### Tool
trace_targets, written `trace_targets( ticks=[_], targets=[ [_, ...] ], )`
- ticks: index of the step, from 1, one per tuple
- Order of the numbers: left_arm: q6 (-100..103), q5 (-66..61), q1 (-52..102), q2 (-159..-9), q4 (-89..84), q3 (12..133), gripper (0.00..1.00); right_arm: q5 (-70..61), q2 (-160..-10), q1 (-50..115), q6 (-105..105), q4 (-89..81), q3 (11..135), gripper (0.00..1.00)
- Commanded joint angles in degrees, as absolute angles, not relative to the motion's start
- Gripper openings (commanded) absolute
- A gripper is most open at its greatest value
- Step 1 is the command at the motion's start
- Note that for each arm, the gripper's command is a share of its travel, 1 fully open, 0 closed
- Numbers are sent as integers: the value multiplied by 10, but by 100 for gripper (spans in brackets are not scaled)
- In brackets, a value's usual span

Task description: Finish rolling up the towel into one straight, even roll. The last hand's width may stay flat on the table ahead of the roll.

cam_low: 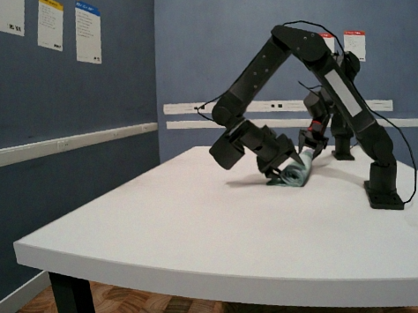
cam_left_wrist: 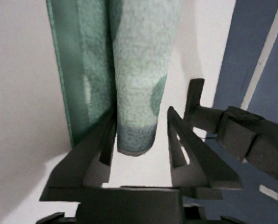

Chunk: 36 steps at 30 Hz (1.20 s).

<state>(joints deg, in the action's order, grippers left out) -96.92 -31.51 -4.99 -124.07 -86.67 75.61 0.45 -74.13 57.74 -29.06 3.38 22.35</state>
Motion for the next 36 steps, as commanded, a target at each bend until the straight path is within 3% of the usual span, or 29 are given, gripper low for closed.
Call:
trace_targets(
  ticks=[1,6,36],
  targets=[
    [-969,-314,-45,-1238,-872,771,67,3,-748,573,-293,45,243,41],
    [-969,-314,-45,-1234,-878,773,85,3,-748,573,-293,45,243,41],
    [-952,-292,-111,-1160,-900,843,85,-37,-751,550,-285,21,257,41]
  ],
)
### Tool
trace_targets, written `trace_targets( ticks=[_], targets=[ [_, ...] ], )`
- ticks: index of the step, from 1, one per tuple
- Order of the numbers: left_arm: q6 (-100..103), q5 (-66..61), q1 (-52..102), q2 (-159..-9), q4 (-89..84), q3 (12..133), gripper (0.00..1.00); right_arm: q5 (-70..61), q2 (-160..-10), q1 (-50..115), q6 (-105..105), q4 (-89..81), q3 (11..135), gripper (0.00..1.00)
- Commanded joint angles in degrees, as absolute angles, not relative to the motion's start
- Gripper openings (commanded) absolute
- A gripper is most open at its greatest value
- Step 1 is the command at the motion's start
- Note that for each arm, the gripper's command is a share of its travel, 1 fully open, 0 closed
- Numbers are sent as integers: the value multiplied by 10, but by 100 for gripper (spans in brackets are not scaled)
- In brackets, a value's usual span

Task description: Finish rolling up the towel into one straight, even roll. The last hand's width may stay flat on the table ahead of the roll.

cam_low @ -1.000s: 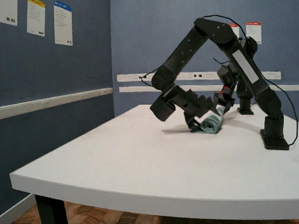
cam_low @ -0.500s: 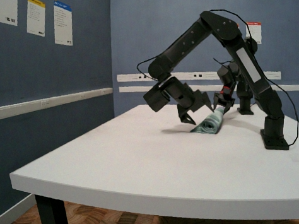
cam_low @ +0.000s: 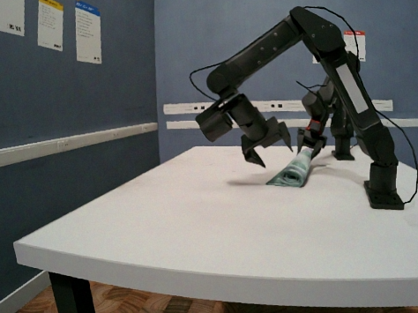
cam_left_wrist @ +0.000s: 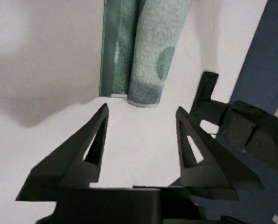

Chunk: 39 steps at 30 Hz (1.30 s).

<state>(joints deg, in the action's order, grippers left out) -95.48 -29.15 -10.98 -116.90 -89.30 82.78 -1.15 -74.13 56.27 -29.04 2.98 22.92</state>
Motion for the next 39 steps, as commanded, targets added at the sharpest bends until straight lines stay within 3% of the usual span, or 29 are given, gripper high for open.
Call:
trace_targets(
  ticks=[1,39],
  targets=[
    [-952,-292,-111,-1160,-900,843,85,-47,-752,545,-282,15,261,41],
    [-952,-292,-111,-1160,-900,843,85,-523,-981,313,-270,-292,482,41]
  ],
)
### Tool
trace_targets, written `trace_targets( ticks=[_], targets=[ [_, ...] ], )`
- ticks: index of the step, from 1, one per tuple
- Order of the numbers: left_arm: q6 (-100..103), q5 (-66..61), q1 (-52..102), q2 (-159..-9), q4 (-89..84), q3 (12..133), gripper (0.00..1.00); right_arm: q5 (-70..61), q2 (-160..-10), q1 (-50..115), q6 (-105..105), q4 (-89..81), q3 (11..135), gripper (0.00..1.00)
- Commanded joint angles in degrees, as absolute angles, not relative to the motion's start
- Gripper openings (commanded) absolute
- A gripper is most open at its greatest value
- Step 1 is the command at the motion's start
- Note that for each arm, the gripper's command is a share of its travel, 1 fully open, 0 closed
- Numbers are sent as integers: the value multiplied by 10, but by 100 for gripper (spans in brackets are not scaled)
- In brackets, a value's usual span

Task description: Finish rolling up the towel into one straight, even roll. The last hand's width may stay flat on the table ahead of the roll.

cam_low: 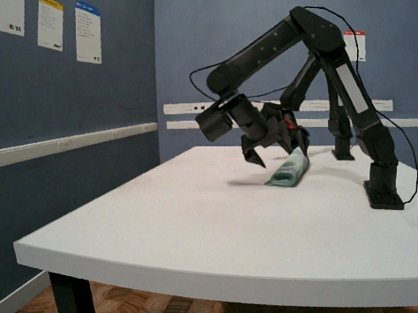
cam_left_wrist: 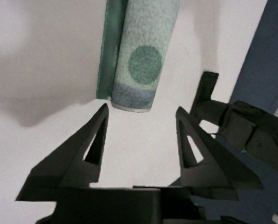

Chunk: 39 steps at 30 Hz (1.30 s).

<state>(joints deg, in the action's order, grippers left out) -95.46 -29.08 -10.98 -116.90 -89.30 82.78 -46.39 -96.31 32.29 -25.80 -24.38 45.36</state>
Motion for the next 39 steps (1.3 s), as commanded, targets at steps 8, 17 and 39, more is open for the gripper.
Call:
trace_targets(
  ticks=[8,17,39],
  targets=[
    [-952,-292,-111,-1160,-900,843,85,-563,-1024,300,-295,-345,514,41],
    [-952,-292,-111,-1160,-900,843,85,-574,-1048,296,-310,-358,523,41],
    [-952,-292,-111,-1160,-900,843,85,-575,-1041,297,-313,-372,529,85]
  ],
)
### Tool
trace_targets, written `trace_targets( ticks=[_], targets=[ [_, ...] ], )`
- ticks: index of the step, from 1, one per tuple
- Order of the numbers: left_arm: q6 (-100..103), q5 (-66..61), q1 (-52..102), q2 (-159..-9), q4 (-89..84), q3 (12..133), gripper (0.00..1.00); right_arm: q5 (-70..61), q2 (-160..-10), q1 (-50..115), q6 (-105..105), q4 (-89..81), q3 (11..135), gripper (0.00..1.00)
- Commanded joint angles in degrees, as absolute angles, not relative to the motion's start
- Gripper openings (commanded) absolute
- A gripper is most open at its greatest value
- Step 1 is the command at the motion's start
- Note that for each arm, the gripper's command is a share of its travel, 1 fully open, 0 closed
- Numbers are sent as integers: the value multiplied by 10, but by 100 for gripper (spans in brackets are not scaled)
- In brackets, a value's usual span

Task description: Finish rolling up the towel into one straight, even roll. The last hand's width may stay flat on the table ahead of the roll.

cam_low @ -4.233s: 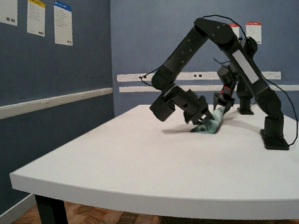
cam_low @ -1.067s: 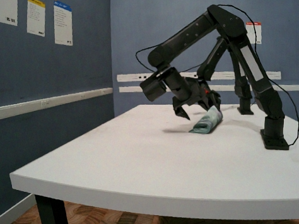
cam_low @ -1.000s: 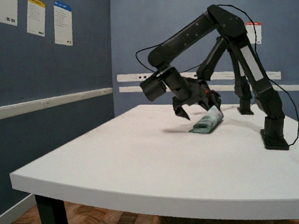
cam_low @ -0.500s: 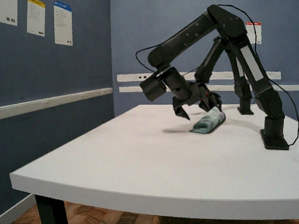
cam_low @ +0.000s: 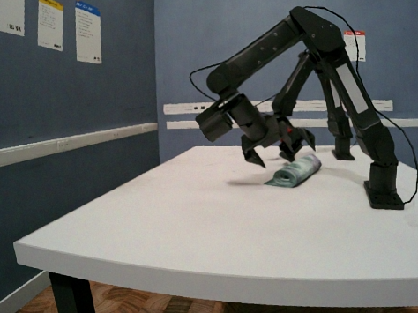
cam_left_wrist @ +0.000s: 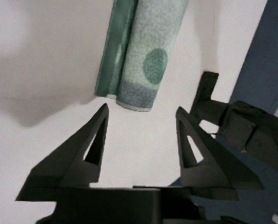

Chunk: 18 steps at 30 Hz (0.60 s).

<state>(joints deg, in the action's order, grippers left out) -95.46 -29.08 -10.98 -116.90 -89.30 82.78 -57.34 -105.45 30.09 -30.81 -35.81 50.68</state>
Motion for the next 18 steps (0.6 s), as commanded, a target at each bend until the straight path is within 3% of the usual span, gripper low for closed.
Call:
trace_targets(
  ticks=[1,18],
  targets=[
    [-952,-292,-111,-1160,-900,843,85,-575,-1041,297,-313,-372,529,85],
    [-952,-292,-111,-1160,-900,843,85,-565,-1032,192,-479,-592,605,85]
  ],
)
